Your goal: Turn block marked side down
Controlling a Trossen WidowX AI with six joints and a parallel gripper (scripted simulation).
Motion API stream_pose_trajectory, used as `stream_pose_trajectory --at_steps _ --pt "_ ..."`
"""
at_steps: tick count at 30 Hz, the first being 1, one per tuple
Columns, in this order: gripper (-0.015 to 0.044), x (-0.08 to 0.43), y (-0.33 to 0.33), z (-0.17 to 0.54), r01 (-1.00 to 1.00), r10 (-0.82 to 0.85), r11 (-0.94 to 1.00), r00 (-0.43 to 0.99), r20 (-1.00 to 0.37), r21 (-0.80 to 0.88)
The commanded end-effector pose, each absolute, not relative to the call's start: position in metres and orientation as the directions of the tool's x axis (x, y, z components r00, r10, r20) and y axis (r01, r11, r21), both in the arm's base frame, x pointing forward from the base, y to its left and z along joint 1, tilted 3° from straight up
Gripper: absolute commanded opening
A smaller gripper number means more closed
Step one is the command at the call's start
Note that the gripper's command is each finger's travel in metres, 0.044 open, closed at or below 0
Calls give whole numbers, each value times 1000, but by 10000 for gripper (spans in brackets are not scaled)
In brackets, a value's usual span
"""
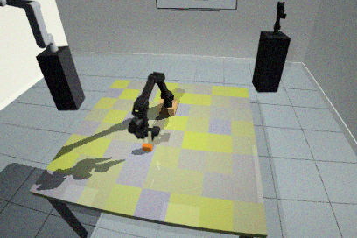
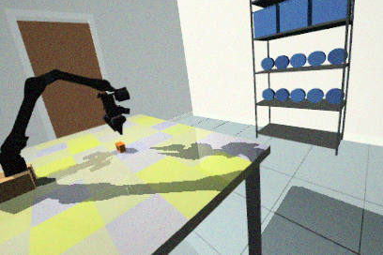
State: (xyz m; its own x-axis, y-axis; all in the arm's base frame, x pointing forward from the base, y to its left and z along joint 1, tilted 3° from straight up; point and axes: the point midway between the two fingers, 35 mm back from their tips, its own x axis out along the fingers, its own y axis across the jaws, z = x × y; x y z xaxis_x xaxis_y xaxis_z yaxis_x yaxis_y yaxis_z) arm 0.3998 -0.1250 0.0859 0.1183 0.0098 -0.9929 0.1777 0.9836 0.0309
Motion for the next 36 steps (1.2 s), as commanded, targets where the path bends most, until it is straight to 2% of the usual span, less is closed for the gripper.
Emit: stream_pose_trajectory --at_steps 1,36 --pt "440 396 -124 60 176 18 984 76 -997 31" --pt "440 399 -123 13 177 18 984 76 -997 31"
